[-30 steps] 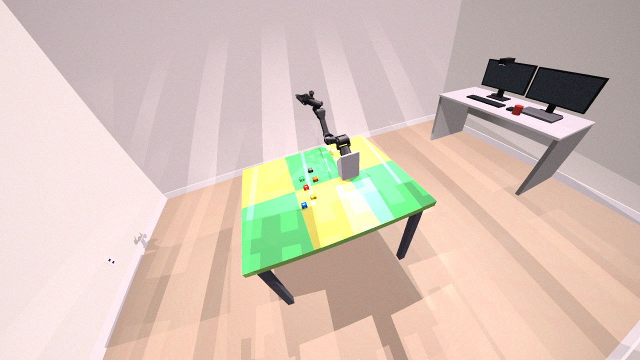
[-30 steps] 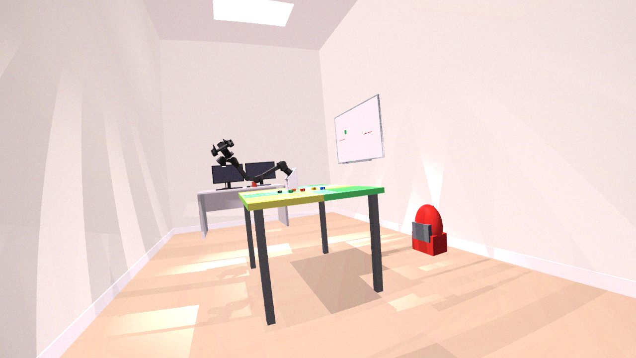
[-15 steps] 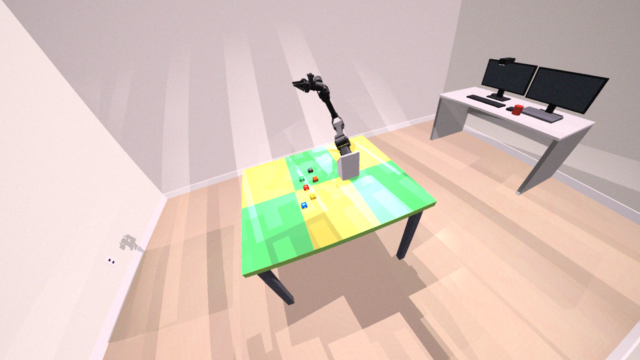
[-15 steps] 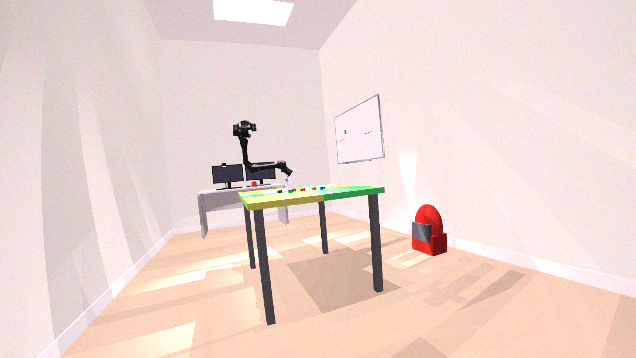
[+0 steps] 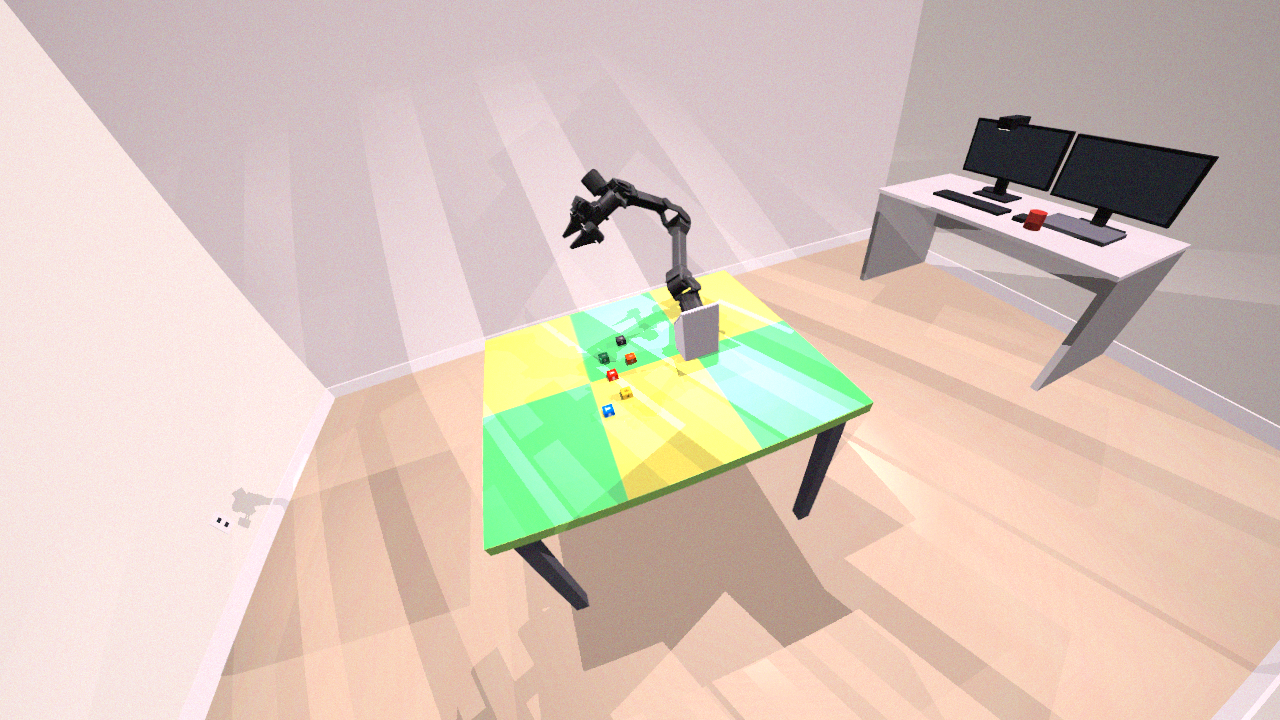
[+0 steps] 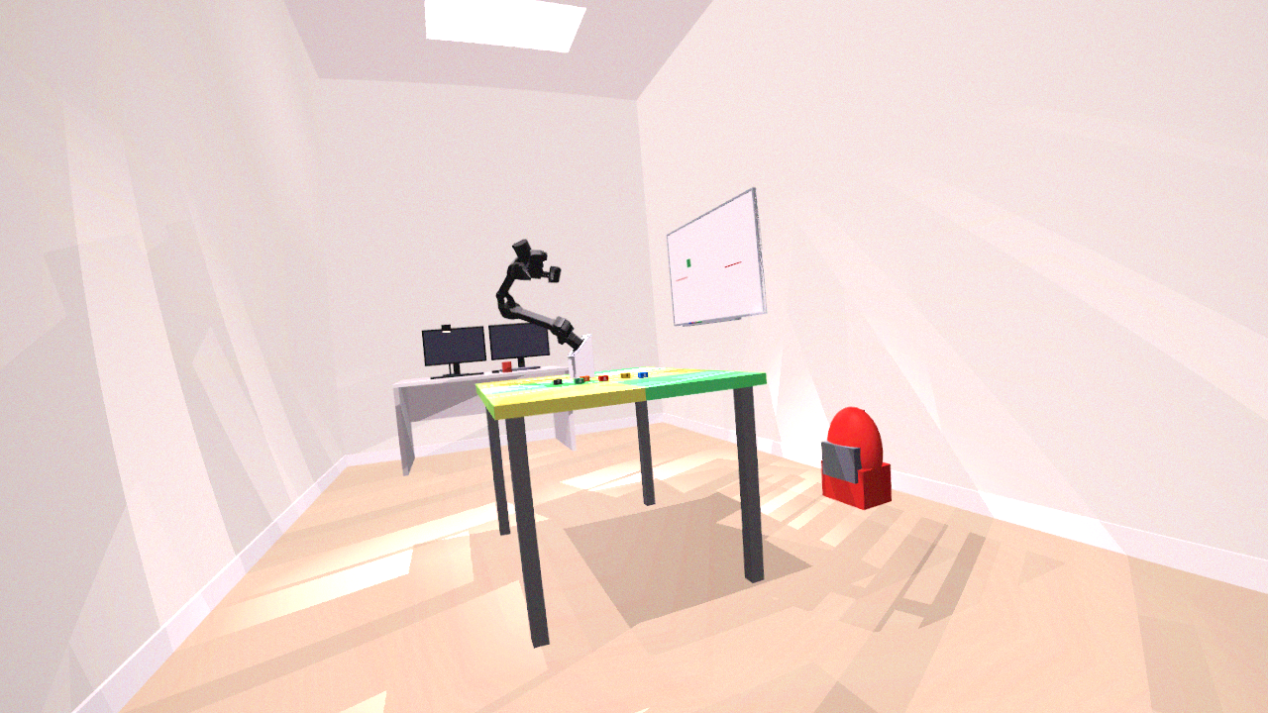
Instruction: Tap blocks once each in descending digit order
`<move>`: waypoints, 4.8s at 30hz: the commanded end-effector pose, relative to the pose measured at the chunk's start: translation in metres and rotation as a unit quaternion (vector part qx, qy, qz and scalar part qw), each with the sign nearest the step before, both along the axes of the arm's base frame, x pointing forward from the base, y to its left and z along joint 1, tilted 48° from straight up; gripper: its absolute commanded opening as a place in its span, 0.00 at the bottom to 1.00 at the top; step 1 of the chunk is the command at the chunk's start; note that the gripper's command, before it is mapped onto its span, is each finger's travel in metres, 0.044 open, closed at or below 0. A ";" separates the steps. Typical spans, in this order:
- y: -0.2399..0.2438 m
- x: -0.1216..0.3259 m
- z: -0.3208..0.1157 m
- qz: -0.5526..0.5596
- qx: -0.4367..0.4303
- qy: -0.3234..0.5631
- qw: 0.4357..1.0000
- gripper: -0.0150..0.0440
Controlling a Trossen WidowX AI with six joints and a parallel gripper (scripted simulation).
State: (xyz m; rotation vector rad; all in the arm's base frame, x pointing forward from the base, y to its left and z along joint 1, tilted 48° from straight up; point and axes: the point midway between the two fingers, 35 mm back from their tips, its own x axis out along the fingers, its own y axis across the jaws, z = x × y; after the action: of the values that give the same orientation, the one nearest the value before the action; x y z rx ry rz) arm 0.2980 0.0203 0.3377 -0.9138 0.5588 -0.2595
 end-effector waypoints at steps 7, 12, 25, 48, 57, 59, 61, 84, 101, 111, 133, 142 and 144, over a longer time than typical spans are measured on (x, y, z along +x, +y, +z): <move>-0.102 -0.024 -0.151 -0.272 0.044 0.194 0.941 0.93; -0.145 -0.075 -0.206 -0.417 0.064 0.272 0.865 0.93; -0.147 -0.079 -0.209 -0.425 0.065 0.276 0.859 0.93; -0.074 -0.071 -0.290 -0.425 0.067 0.277 0.859 0.93; -0.074 -0.071 -0.290 -0.425 0.067 0.277 0.859 0.93; -0.074 -0.071 -0.290 -0.425 0.067 0.277 0.859 0.93; -0.074 -0.071 -0.290 -0.425 0.067 0.277 0.859 0.93; -0.039 0.007 -0.335 -0.424 0.069 0.275 0.860 0.93; -0.039 0.007 -0.335 -0.424 0.069 0.275 0.860 0.93; 0.025 0.011 -0.402 -0.423 0.072 0.275 0.860 0.93; 0.029 0.023 -0.407 -0.424 0.075 0.275 0.860 0.93; 0.047 0.081 -0.431 -0.423 0.075 0.273 0.861 0.93; 0.047 0.082 -0.431 -0.423 0.074 0.273 0.861 0.93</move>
State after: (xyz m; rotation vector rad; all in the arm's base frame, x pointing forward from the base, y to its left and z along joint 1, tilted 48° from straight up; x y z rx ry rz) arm 0.3733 0.0674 -0.0888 -0.5141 1.4850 -0.7449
